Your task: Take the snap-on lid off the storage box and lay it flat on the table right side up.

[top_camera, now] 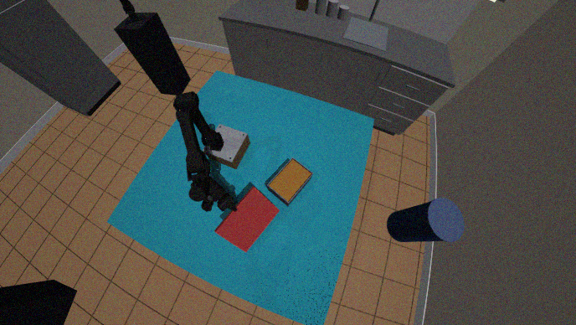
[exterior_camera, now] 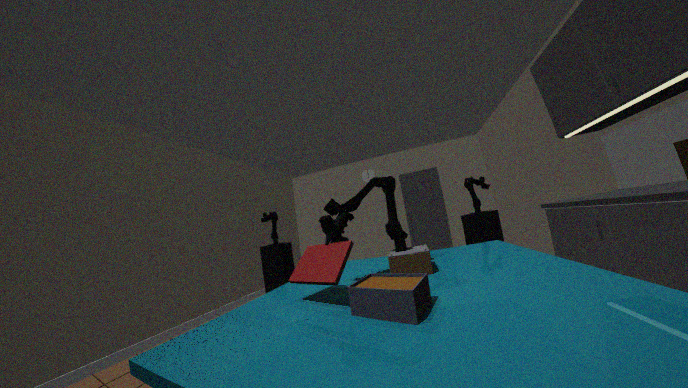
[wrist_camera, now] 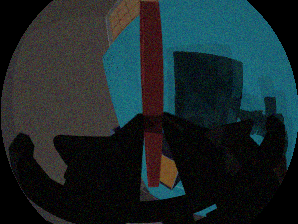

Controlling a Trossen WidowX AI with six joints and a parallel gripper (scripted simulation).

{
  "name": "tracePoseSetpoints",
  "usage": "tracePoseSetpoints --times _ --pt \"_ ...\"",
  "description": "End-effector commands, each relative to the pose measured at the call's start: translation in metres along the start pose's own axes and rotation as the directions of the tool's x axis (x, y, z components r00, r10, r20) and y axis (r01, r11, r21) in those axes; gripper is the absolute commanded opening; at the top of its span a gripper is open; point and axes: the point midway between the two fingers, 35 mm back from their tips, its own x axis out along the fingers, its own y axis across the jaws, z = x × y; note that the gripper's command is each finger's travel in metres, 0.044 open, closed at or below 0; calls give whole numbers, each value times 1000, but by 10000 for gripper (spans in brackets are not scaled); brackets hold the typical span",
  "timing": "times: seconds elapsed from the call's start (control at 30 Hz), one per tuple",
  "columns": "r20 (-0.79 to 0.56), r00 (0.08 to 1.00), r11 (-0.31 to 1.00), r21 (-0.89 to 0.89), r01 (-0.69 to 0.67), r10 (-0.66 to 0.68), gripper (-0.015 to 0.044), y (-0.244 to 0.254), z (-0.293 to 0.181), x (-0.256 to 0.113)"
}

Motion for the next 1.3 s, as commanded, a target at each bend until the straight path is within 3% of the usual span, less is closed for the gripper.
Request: tracePoseSetpoints --times 0.0,1.27 --pt "-6 1000 1000 -6 -9 9 0 -1 -1 2" --pt "-7 1000 1000 -6 -9 9 0 -24 -1 22"
